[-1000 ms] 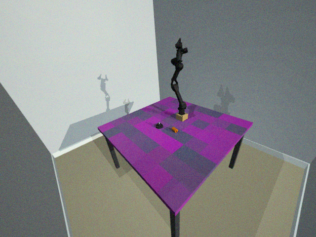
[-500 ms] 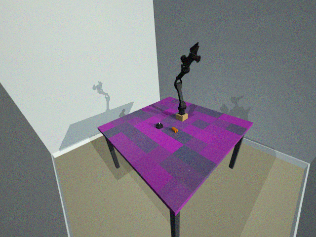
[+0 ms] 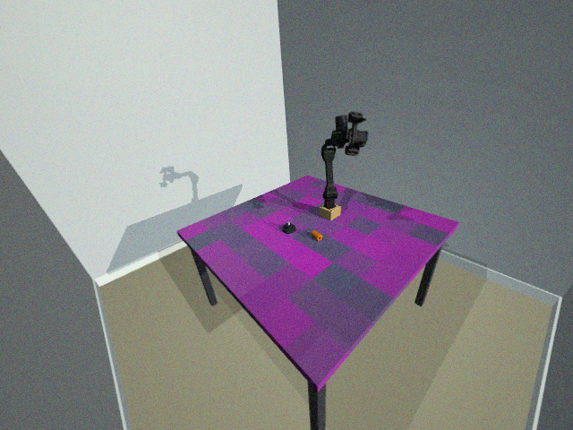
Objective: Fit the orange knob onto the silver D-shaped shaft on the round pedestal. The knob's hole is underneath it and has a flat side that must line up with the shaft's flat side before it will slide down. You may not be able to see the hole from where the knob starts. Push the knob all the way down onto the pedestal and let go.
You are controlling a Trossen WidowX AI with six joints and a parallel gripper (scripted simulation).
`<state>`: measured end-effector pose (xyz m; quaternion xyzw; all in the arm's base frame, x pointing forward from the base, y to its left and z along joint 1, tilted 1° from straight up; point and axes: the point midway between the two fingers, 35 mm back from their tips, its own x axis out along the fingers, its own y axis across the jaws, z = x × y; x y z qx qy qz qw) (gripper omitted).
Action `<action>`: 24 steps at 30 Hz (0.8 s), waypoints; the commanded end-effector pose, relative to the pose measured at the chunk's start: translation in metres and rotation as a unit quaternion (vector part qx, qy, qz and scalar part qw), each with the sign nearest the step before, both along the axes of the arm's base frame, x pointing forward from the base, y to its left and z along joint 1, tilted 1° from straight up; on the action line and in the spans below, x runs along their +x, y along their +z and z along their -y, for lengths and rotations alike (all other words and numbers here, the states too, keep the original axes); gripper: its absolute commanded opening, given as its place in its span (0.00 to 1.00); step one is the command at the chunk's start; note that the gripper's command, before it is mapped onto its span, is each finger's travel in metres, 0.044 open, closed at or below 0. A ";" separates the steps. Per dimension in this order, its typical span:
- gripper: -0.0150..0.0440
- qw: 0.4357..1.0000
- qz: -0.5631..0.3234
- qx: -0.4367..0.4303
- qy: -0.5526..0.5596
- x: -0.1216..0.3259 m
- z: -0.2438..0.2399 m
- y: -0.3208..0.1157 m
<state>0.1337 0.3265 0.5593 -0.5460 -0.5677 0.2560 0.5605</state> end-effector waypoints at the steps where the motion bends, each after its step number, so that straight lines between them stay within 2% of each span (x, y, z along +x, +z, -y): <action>1: 1.00 0.992 -0.095 -0.075 -0.027 0.041 -0.022 -0.062; 7: 1.00 0.953 -0.233 -0.174 -0.084 0.094 -0.031 -0.157; 13: 1.00 0.877 -0.374 -0.259 -0.156 0.134 -0.012 -0.258; 19: 1.00 0.758 -0.511 -0.326 -0.240 0.155 0.032 -0.358; 24: 1.00 0.624 -0.613 -0.368 -0.315 0.151 0.087 -0.434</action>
